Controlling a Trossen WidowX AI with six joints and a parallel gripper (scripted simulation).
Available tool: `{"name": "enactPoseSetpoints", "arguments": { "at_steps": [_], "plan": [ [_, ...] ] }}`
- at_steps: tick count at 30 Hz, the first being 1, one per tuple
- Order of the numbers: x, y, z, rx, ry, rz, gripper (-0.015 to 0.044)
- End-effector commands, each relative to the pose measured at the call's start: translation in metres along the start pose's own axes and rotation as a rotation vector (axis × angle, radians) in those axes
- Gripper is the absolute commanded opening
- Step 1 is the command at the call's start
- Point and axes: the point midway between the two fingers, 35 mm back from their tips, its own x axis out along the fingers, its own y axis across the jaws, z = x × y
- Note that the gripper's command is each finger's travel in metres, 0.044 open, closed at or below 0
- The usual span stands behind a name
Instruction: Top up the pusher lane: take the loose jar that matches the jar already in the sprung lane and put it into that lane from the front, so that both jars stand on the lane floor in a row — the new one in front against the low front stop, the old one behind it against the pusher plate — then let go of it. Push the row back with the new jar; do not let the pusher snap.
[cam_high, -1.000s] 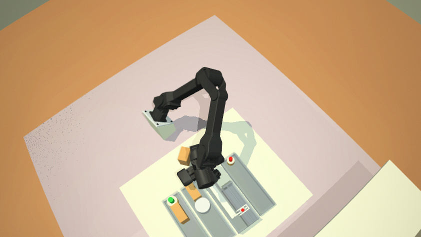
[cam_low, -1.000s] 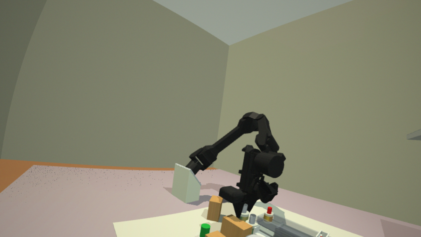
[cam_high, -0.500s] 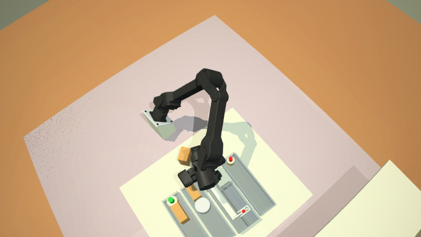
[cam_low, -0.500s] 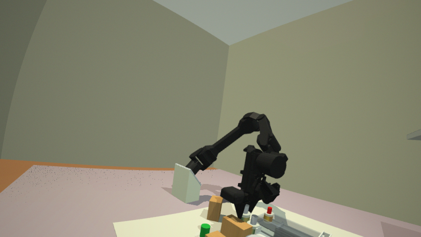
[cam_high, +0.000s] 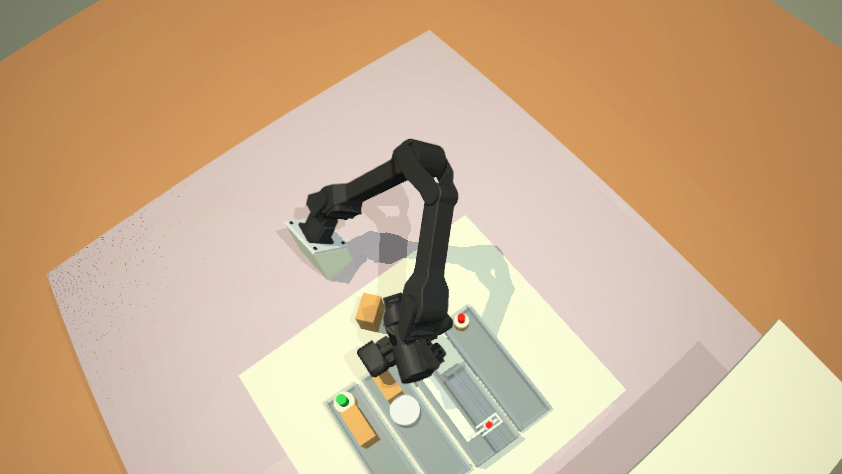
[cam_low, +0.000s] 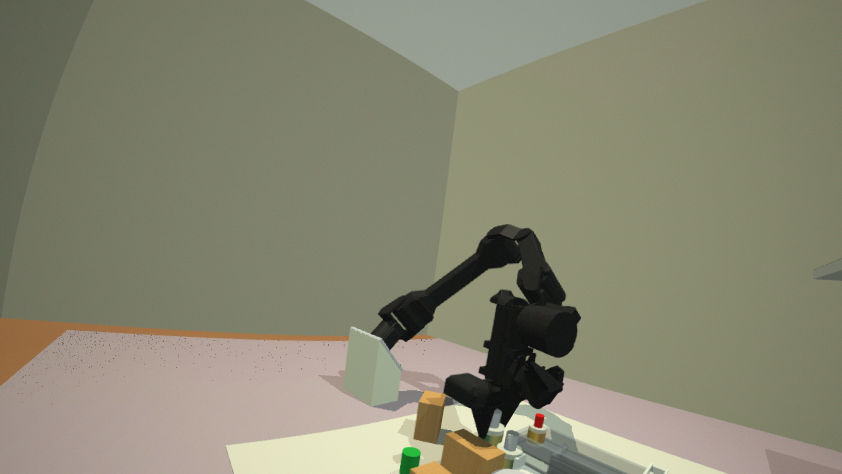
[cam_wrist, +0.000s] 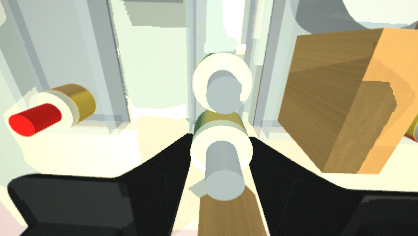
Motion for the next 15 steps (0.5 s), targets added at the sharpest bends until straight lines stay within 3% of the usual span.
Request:
{"name": "enactPoseSetpoints", "arguments": {
  "at_steps": [1, 15],
  "plan": [
    [-0.0056, 0.0026, 0.0114, -0.016, -0.029, 0.004, 0.0],
    [-0.0071, 0.0032, 0.0164, -0.016, -0.029, 0.004, 0.0]
  ]
}}
